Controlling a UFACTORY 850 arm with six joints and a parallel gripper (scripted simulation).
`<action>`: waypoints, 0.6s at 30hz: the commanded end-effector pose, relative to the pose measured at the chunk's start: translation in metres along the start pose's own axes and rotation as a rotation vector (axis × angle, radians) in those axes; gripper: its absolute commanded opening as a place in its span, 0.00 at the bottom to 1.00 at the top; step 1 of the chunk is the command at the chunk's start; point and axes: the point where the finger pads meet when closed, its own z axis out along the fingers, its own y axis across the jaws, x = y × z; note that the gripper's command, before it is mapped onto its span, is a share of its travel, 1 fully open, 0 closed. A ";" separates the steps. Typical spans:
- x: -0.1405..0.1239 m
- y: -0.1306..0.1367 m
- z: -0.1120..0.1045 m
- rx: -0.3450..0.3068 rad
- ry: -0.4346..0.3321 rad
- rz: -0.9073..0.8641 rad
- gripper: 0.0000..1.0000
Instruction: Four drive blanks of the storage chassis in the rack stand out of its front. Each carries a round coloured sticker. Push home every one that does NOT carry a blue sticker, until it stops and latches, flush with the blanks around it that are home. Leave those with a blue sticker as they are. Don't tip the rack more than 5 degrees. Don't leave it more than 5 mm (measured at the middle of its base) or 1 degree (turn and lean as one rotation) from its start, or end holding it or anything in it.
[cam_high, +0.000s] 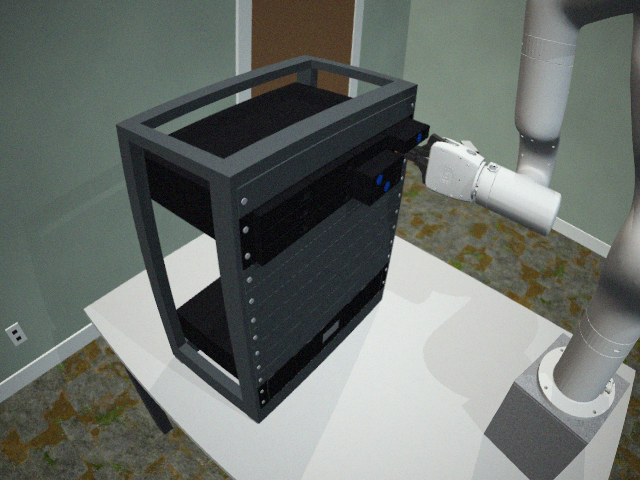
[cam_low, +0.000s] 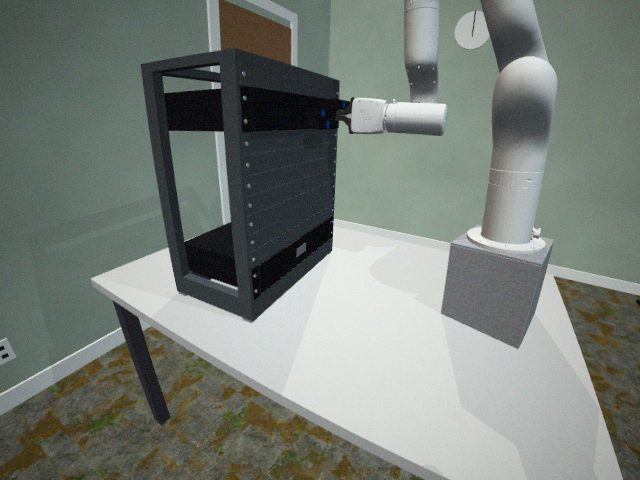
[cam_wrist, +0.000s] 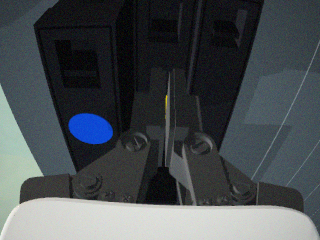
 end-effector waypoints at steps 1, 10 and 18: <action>0.000 0.000 0.001 0.001 0.000 0.000 0.00; 0.000 0.000 0.002 0.001 0.000 0.000 0.00; 0.000 0.000 0.004 0.001 0.000 0.000 0.00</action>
